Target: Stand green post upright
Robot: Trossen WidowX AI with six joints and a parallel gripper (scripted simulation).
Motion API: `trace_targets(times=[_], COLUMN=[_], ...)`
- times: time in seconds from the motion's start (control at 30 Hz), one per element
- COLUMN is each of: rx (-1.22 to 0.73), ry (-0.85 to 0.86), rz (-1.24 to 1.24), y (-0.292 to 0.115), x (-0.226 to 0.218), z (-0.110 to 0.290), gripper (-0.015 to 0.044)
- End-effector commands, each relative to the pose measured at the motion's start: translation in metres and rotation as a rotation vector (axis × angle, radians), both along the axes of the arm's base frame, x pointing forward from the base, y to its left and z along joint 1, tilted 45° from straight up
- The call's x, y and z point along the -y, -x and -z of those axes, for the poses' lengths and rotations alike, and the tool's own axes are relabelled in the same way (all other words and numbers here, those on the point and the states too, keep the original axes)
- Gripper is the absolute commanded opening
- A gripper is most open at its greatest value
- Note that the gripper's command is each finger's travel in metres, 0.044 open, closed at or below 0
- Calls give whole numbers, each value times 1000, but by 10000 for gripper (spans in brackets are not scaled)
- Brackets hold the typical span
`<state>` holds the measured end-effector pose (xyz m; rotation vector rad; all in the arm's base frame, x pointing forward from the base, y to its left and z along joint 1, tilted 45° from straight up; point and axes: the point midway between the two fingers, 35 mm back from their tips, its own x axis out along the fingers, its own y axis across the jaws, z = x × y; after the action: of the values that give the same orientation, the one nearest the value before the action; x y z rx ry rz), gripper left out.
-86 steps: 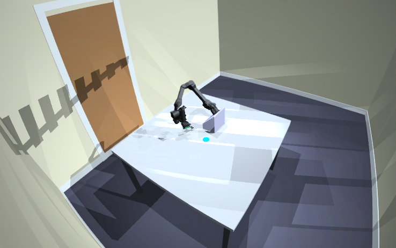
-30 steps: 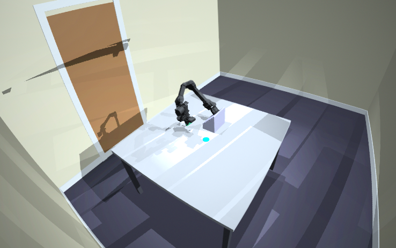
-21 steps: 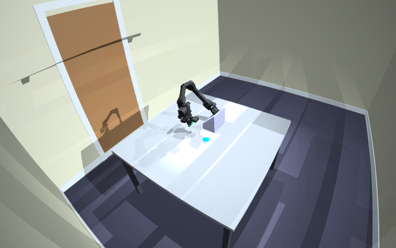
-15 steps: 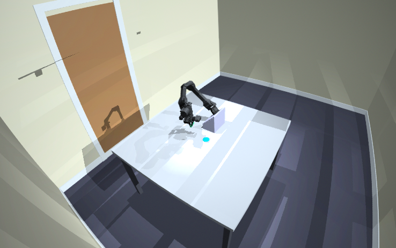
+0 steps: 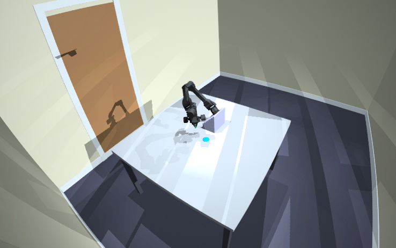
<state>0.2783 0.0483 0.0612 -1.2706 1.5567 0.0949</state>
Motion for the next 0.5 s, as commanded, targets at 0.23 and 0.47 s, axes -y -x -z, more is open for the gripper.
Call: trace_targets(times=[0.23,0.47], rx=[-218,-346], ry=[51,86], rz=[-237,-378], y=[15,25], x=[-23,-35], z=[22,34], gripper=[23,23])
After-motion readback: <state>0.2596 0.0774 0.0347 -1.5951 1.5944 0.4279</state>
